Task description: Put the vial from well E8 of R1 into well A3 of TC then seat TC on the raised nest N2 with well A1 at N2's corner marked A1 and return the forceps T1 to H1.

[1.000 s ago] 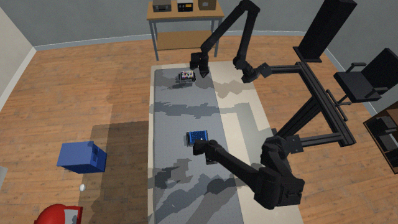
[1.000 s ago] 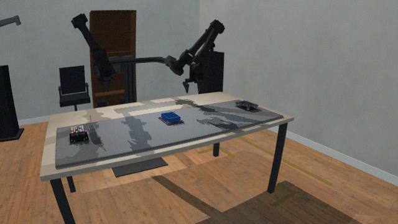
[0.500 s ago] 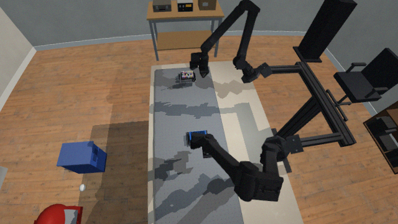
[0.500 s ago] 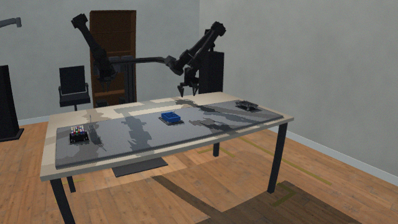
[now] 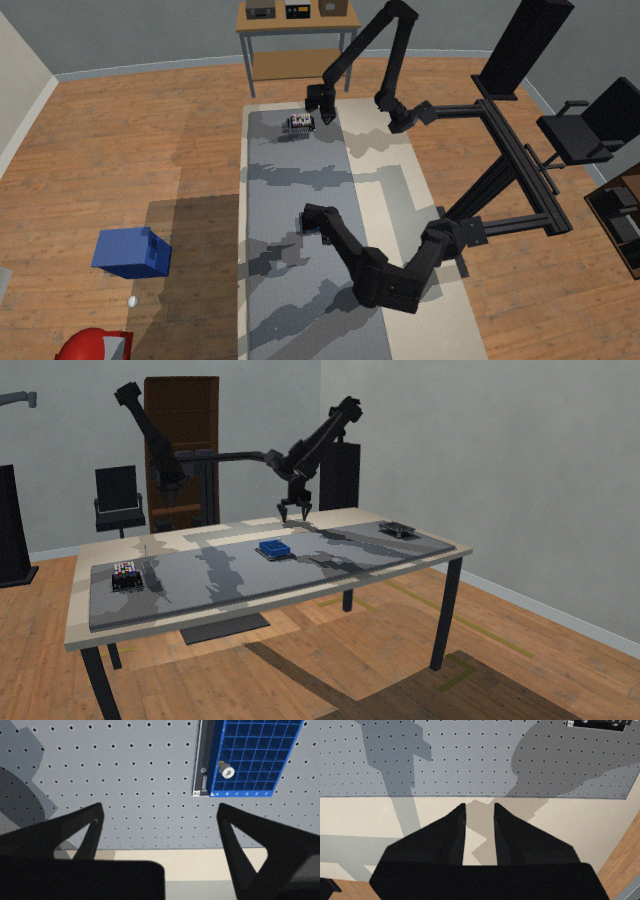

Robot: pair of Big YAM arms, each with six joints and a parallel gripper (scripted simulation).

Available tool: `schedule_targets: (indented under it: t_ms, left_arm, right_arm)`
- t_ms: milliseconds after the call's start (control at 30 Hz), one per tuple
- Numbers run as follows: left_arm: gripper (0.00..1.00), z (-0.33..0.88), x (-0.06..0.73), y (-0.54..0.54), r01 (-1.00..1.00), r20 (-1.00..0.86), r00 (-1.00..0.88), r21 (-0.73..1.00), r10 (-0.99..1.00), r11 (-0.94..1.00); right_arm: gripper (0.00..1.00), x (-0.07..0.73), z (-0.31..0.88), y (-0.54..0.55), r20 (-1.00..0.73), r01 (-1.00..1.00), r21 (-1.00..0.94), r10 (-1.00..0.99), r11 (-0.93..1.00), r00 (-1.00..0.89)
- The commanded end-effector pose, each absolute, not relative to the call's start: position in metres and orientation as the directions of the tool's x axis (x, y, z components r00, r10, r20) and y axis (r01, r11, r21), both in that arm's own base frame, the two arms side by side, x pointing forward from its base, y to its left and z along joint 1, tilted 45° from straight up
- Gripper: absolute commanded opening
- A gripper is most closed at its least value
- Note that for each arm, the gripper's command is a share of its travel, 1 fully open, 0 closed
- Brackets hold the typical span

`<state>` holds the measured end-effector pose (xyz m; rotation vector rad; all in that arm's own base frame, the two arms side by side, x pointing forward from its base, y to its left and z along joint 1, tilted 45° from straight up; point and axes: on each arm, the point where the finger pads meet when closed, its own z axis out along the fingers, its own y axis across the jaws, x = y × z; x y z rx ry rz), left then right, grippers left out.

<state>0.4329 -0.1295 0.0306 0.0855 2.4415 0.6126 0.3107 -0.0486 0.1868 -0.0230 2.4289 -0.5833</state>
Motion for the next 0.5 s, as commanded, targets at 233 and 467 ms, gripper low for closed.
schedule_targets:
  t_ms: [233, 467]
  left_arm:
    - [1.00, 0.016, 0.456, -0.166, -0.094, -0.584, -0.790, 0.419, 0.189, 0.903]
    - [1.00, -0.002, 0.469, -0.185, -0.093, -0.583, -0.790, 0.419, 0.189, 0.903]
  right_arm:
    - [0.24, 0.315, 0.198, -0.048, -0.599, 0.139, -0.405, -0.148, 0.904, -0.787]
    - [0.24, 0.315, 0.198, -0.048, -0.599, 0.139, -0.405, -0.148, 0.904, -0.787]
